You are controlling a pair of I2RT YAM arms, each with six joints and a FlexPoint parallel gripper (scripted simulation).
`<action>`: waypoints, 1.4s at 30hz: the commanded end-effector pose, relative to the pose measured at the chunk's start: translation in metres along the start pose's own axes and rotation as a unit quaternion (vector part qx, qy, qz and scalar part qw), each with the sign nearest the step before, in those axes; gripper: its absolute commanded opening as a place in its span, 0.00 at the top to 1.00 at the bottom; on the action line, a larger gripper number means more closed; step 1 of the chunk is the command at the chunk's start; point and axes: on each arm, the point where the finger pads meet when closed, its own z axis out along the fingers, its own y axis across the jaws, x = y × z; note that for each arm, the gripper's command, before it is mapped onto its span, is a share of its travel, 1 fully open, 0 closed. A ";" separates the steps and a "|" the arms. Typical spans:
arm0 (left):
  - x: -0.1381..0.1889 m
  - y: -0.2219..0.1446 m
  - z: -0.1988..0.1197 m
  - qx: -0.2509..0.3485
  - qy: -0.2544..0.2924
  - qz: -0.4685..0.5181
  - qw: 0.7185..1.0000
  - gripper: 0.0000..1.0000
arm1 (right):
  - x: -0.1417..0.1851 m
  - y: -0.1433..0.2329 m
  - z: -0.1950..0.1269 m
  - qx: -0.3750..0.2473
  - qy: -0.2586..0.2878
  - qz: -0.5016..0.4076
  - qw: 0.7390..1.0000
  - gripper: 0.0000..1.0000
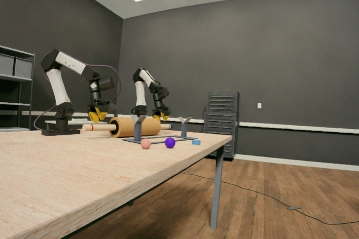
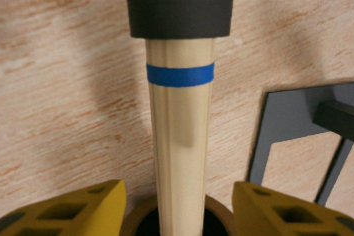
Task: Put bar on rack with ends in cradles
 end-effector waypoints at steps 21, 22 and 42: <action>-0.005 0.000 0.032 0.002 0.000 -0.007 1.000 0.46 | 0.002 0.010 0.032 -0.008 -0.001 -0.004 1.000 0.46; -0.005 0.000 0.032 0.002 0.000 -0.007 1.000 0.46 | 0.002 0.010 0.032 -0.008 -0.001 -0.004 1.000 0.46; -0.004 -0.004 0.041 0.006 0.000 -0.007 1.000 0.55 | 0.002 0.009 0.041 -0.006 0.000 -0.005 1.000 0.50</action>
